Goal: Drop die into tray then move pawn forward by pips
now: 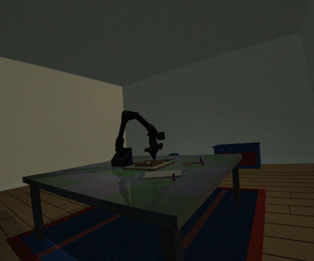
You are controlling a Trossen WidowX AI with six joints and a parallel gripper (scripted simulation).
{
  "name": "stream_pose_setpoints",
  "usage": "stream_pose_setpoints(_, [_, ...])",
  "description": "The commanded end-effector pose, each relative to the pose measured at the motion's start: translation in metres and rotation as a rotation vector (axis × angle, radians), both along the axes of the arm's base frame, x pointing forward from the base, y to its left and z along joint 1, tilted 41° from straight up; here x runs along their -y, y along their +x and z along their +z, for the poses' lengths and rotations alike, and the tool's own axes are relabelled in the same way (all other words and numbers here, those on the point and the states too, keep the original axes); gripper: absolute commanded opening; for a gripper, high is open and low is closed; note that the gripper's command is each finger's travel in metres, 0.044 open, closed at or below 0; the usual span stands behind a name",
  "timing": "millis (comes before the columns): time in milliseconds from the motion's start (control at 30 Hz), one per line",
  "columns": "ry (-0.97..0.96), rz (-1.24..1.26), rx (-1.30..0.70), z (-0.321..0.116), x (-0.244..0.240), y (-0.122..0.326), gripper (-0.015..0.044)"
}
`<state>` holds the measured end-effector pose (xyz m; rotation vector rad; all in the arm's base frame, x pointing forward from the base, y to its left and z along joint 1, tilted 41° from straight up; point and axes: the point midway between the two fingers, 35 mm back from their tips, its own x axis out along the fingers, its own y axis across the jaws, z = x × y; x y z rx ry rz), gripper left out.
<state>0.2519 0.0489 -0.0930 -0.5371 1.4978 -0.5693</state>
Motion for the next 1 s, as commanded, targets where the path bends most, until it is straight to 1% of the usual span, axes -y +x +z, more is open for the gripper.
stream_pose_setpoints(0, [-0.004, 0.005, -0.002, -0.003, 0.004, 0.0, 0.0])
stream_pose_setpoints(333, [-0.005, 0.005, -0.002, -0.014, 0.013, 0.0, 0.0])
stream_pose_setpoints(667, [0.001, 0.001, 0.003, -0.008, 0.007, 0.001, 0.0263])
stream_pose_setpoints(800, [-0.002, 0.005, -0.002, 0.025, -0.023, 0.001, 0.0368])
stream_pose_setpoints(867, [-0.003, 0.005, -0.002, 0.027, -0.025, 0.001, 0.042])
stream_pose_setpoints(900, [-0.003, 0.005, -0.002, 0.027, -0.025, 0.001, 0.044])
stream_pose_setpoints(967, [-0.003, 0.005, -0.002, 0.027, -0.025, 0.001, 0.044])
